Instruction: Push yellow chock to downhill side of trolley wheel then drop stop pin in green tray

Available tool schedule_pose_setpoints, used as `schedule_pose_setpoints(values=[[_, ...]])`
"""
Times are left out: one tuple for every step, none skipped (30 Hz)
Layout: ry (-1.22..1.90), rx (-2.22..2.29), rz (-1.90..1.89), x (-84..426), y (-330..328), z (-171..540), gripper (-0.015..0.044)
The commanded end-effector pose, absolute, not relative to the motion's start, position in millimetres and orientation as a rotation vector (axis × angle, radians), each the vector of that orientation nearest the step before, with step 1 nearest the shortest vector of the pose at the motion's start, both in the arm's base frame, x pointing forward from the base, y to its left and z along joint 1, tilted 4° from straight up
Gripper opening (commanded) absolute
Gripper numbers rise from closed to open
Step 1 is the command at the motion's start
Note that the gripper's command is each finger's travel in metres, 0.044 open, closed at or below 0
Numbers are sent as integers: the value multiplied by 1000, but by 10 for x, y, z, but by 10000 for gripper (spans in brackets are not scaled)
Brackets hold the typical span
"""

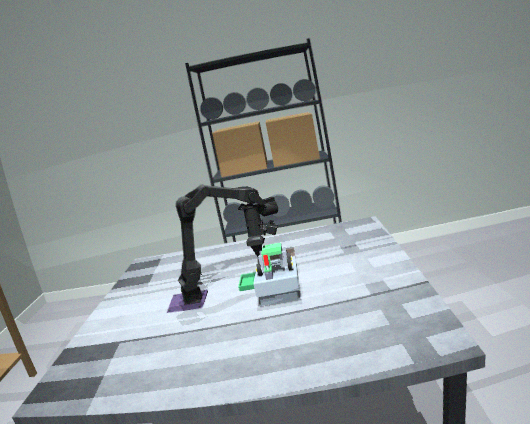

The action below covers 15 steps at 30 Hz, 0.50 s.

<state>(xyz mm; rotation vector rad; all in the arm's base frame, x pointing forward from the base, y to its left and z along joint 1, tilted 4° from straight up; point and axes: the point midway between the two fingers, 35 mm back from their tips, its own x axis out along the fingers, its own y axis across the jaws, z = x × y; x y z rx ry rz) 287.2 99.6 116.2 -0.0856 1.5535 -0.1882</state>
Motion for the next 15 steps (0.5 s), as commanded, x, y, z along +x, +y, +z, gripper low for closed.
schedule_pose_setpoints(values=[[1554,-86,-189,2872,997,1161,0],[1554,-86,-189,2872,997,1161,0],[1554,-86,-189,2872,997,1161,0],[1554,-86,-189,2872,997,1161,0],[1554,-86,-189,2872,997,1161,0],[1554,-86,-189,2872,997,1161,0],[1554,-86,-189,2872,997,1161,0],[1554,-86,-189,2872,997,1161,26],[1554,-86,-189,2872,997,1161,52],[1554,-86,-189,2872,997,1161,79],[1554,-86,-189,2872,997,1161,105],[1554,-86,-189,2872,997,1161,131],[1554,-86,-189,2872,997,1161,157],[1554,-86,-189,2872,997,1161,184],[1554,-86,-189,2872,997,1161,190]])
